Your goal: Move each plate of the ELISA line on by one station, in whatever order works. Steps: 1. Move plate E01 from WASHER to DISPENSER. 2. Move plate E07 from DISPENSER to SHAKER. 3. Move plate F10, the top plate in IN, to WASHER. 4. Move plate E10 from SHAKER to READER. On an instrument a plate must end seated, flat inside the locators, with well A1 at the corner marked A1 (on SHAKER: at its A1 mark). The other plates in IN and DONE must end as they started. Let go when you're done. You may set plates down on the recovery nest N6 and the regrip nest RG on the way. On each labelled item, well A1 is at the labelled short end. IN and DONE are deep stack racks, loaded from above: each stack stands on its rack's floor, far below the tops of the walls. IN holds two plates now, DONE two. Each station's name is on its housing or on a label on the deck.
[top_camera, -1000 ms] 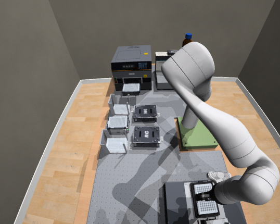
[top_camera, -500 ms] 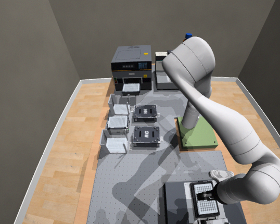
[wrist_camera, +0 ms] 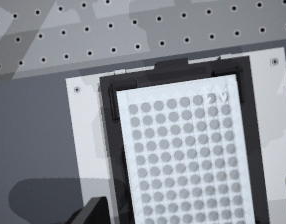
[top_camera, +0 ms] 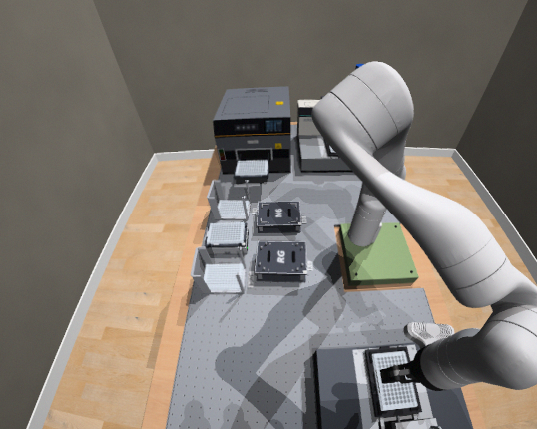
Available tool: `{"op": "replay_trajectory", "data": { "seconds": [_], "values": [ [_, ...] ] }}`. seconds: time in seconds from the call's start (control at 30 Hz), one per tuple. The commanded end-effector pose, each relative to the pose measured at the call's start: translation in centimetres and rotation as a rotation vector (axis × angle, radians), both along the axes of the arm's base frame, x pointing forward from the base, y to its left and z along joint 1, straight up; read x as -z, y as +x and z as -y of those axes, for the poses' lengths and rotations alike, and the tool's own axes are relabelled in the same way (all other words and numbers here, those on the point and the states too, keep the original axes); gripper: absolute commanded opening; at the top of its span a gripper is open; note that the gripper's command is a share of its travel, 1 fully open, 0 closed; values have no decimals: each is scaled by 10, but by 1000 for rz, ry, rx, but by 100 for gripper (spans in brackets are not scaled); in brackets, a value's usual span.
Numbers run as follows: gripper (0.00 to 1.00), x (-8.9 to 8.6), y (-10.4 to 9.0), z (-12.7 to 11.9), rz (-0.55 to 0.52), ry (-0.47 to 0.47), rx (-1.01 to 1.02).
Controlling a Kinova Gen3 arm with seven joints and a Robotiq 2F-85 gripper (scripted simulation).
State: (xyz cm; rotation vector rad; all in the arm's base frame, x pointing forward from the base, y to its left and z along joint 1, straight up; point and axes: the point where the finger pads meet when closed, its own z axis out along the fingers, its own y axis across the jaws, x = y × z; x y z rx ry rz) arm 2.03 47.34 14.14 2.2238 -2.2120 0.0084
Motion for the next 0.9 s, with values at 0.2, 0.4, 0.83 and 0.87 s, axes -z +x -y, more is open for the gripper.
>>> {"op": "replay_trajectory", "data": {
  "seconds": [0.2,0.4,0.83,0.87],
  "values": [
    [100,-9,0,0,0,2,0],
    [100,-17,0,0,0,2,0],
    [100,-32,0,-1,0,2,0],
    [100,-33,0,-1,0,2,0]
  ]
}}
